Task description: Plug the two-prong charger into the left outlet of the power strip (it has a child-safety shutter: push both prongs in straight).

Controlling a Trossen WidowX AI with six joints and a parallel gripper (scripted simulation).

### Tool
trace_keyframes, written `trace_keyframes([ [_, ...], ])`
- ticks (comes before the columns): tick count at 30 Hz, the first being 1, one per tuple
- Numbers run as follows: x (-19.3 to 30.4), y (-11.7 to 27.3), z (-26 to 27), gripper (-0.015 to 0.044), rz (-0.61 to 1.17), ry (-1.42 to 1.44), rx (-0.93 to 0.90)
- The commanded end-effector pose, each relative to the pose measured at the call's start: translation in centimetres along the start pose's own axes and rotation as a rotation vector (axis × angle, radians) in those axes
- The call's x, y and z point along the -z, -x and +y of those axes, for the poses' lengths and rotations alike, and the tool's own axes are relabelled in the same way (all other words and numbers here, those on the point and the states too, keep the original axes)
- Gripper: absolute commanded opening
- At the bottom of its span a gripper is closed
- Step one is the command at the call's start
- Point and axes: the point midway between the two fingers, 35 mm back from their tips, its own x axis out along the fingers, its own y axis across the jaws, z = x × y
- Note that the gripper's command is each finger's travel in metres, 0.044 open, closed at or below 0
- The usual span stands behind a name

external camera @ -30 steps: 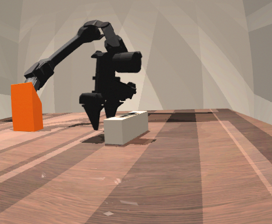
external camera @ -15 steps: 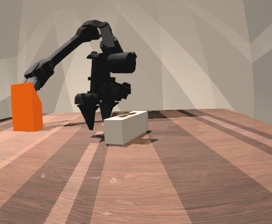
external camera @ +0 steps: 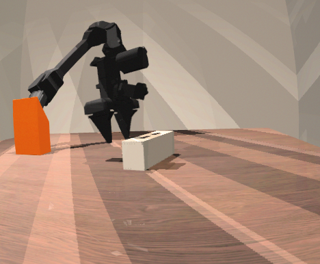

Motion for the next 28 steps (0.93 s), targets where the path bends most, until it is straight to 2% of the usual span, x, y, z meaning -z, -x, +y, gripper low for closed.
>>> trace_keyframes([
  [1, -1.3, 3.9, 0.2, 0.044, -0.292, 0.001, -0.008],
  [4, -1.5, 5.4, 0.4, 0.044, -0.393, 0.004, -0.013],
  [28, -1.5, 5.4, 0.4, 0.044, -0.393, 0.004, -0.013],
])
